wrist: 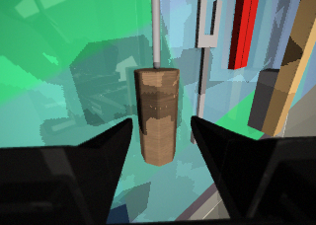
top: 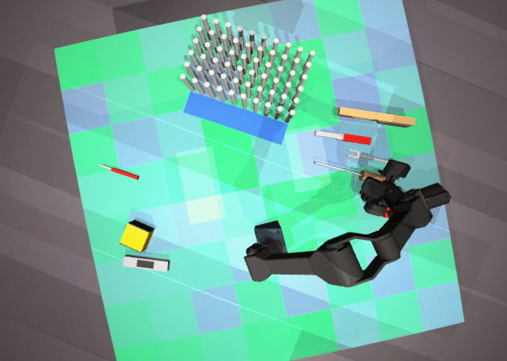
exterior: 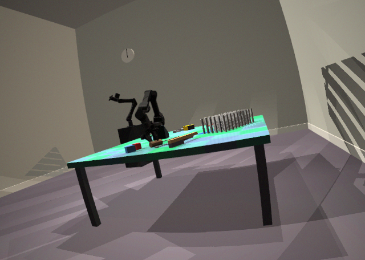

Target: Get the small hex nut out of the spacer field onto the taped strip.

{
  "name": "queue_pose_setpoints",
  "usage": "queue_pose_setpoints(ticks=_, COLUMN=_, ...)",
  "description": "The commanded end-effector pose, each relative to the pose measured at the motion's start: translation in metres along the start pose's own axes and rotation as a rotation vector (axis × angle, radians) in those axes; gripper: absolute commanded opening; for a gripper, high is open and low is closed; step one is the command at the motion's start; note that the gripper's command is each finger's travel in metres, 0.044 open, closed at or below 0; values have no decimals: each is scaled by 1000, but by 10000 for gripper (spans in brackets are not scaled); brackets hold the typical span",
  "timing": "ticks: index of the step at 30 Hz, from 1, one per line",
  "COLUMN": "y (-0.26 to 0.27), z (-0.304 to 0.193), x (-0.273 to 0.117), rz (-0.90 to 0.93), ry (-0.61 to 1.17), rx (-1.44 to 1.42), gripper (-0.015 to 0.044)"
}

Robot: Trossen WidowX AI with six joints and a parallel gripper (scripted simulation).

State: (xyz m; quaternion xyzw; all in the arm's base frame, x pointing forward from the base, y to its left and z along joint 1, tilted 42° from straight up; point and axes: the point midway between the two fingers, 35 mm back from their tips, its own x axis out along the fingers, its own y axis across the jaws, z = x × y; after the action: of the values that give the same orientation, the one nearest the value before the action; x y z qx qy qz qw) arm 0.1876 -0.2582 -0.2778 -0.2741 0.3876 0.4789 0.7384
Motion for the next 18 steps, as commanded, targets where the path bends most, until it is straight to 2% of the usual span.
queue_pose_setpoints(ticks=1, y=4, z=3, x=5, rz=3, ry=-11, rx=8, gripper=267)
queue_pose_setpoints(ticks=18, y=4, z=3, x=5, rz=3, ry=-11, rx=8, gripper=153)
